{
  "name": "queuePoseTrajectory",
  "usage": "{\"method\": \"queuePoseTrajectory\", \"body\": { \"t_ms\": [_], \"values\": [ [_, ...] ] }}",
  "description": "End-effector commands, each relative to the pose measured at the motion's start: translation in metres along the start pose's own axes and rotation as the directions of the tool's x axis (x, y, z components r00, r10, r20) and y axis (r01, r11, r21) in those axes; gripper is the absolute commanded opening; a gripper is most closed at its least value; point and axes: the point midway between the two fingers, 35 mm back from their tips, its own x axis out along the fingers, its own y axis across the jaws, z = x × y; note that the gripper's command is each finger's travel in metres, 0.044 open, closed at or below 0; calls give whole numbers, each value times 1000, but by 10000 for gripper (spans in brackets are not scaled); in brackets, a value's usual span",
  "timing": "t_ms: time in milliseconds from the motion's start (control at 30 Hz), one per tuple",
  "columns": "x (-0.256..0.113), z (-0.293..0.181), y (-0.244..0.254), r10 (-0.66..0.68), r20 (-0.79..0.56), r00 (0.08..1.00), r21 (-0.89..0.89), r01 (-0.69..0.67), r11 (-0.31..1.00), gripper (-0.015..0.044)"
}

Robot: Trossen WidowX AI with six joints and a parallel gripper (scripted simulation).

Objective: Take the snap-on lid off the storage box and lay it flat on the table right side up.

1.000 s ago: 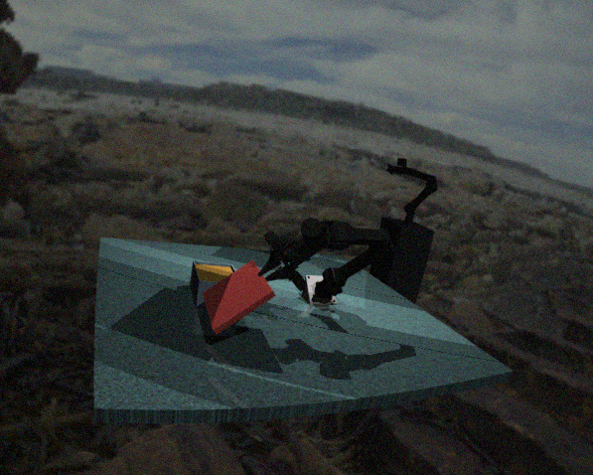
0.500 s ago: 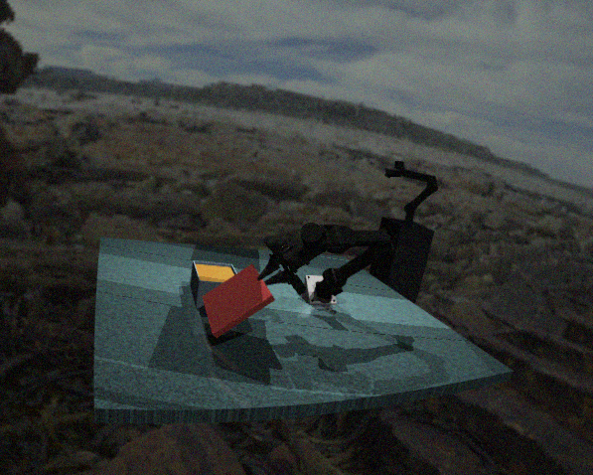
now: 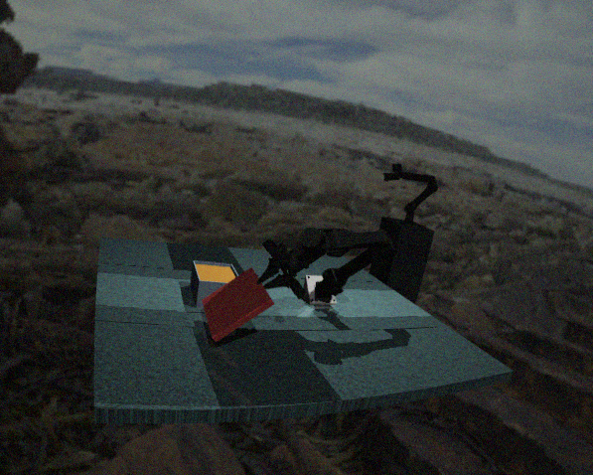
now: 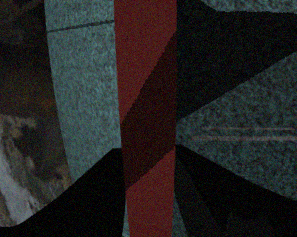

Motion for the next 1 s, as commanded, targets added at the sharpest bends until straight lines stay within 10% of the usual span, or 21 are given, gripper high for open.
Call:
{"method": "queuePoseTrajectory", "body": {
  "t_ms": [0, 967],
  "values": [
    [2, 1, 0, 12, 3, 1000, 4, -12, 1000, 0],
    [16, 0, -18, 12, 1, 1000, 5, -12, 1000, 0]
  ]
}}
